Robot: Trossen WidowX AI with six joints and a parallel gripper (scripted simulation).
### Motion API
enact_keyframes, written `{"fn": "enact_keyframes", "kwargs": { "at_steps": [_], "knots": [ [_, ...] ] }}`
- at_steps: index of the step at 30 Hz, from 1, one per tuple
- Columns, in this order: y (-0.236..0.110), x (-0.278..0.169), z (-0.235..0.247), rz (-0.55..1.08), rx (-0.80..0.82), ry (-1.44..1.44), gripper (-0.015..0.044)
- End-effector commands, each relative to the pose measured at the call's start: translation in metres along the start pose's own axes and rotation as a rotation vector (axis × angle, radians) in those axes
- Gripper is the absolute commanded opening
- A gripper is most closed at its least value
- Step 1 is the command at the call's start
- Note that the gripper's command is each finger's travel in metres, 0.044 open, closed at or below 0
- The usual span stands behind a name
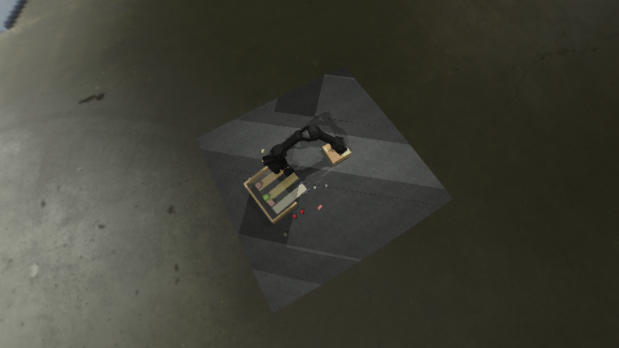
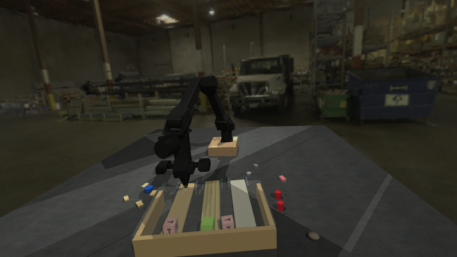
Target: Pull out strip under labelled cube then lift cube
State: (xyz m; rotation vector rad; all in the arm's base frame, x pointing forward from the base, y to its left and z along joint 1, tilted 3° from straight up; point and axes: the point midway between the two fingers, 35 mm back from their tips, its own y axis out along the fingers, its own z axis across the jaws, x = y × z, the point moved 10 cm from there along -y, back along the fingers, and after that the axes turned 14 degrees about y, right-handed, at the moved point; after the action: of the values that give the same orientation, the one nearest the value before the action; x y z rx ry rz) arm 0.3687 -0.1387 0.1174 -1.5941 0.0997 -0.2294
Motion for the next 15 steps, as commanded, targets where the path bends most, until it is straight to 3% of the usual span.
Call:
{"fn": "enact_keyframes", "kwargs": {
  "at_steps": [1, 15],
  "knots": [
    [0.0025, 0.0004, 0.0001, 0.001, 0.006, -0.006, 0.0000],
    [0.0039, 0.0015, -0.0001, 0.001, 0.006, -0.006, 0.0000]
  ]
}}
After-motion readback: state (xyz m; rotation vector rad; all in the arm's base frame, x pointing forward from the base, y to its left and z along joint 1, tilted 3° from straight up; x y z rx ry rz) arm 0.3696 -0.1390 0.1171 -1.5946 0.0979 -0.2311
